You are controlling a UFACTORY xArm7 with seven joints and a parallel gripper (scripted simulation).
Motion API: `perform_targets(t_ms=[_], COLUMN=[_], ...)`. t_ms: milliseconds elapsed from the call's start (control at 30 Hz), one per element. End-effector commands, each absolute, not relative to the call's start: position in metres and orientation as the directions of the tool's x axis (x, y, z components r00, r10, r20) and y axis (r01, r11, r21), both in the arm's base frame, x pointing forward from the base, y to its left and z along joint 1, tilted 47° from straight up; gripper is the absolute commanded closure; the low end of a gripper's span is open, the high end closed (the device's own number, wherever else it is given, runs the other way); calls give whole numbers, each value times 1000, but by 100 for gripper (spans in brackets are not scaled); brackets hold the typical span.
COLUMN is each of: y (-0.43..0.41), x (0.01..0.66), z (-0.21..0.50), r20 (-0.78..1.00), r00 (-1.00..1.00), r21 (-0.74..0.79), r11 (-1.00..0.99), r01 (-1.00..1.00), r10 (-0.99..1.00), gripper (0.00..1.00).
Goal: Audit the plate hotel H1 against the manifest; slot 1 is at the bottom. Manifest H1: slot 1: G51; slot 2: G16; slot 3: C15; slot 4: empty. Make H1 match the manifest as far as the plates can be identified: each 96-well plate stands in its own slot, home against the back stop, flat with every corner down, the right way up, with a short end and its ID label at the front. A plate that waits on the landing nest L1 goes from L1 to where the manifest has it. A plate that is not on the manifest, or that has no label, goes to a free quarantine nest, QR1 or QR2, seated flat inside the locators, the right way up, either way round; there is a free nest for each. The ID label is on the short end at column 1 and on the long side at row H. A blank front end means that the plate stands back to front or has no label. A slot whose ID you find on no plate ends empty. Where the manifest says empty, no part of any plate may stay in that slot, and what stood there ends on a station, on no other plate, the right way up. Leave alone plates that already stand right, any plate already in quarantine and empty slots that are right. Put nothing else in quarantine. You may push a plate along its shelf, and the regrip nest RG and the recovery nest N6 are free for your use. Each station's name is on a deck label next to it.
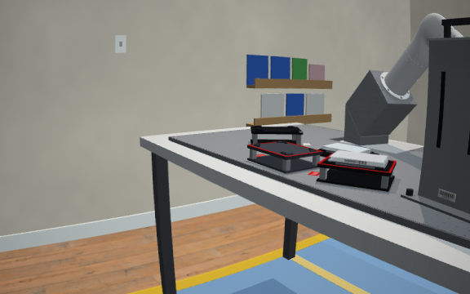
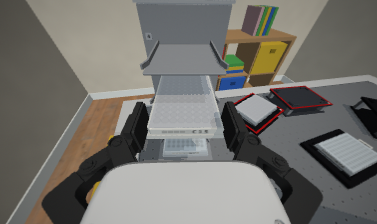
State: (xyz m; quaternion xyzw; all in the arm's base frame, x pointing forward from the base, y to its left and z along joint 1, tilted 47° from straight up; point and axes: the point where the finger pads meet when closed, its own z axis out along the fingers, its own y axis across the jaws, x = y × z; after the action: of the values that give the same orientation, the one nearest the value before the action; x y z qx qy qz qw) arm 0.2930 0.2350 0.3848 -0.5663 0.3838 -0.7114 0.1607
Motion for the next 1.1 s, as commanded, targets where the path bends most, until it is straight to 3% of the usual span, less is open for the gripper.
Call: perform_targets(t_ms=[0,1067], y=[233,228], x=[295,308], z=[386,386], r20=[681,681], r00=[-307,-307], r21=[-730,-730], r11=[-652,-652], r01=[-206,-206], r10=[-665,-665], gripper=[100,100])
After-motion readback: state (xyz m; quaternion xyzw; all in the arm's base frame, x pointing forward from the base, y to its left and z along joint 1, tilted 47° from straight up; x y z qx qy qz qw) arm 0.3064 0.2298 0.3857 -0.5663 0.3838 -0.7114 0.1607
